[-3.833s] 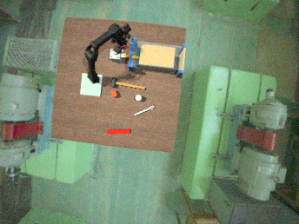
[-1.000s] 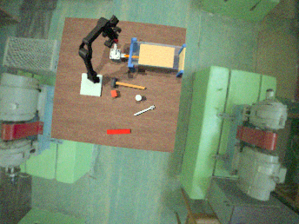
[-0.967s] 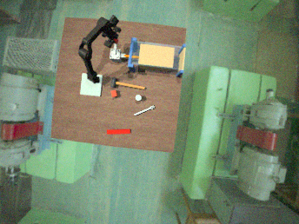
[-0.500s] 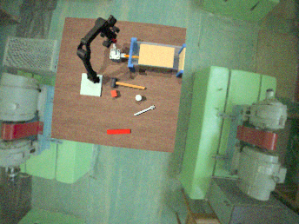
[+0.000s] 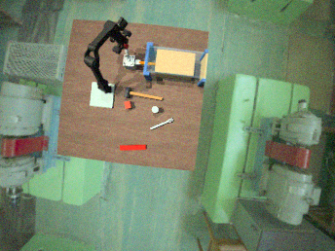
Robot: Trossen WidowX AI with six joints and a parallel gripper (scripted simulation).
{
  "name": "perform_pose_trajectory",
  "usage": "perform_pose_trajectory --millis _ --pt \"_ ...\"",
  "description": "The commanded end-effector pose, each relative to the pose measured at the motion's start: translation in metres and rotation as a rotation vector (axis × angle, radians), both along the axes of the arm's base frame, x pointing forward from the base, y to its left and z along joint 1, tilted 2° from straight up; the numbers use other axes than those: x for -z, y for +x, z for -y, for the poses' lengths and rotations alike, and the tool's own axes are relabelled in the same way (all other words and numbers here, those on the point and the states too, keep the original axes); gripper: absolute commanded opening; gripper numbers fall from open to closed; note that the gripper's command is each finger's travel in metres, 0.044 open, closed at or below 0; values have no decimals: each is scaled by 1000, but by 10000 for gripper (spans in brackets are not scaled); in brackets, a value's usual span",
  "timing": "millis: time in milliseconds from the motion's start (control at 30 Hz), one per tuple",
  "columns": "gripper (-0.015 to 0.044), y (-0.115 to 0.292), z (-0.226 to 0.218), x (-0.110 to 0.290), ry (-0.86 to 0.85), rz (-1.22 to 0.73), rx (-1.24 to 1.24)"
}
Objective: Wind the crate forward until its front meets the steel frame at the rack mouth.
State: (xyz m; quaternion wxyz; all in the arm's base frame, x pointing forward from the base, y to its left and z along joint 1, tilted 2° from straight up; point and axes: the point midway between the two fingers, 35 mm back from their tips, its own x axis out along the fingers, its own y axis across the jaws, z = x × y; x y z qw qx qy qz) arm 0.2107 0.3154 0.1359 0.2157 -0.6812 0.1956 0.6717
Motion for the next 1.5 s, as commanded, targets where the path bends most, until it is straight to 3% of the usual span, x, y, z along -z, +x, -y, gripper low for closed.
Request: perform_pose_trajectory --millis 0,1467 --pt "0 -16 2 3 -14 -34 -12" --pt "0 -58 28 3 -16 -37 -12"
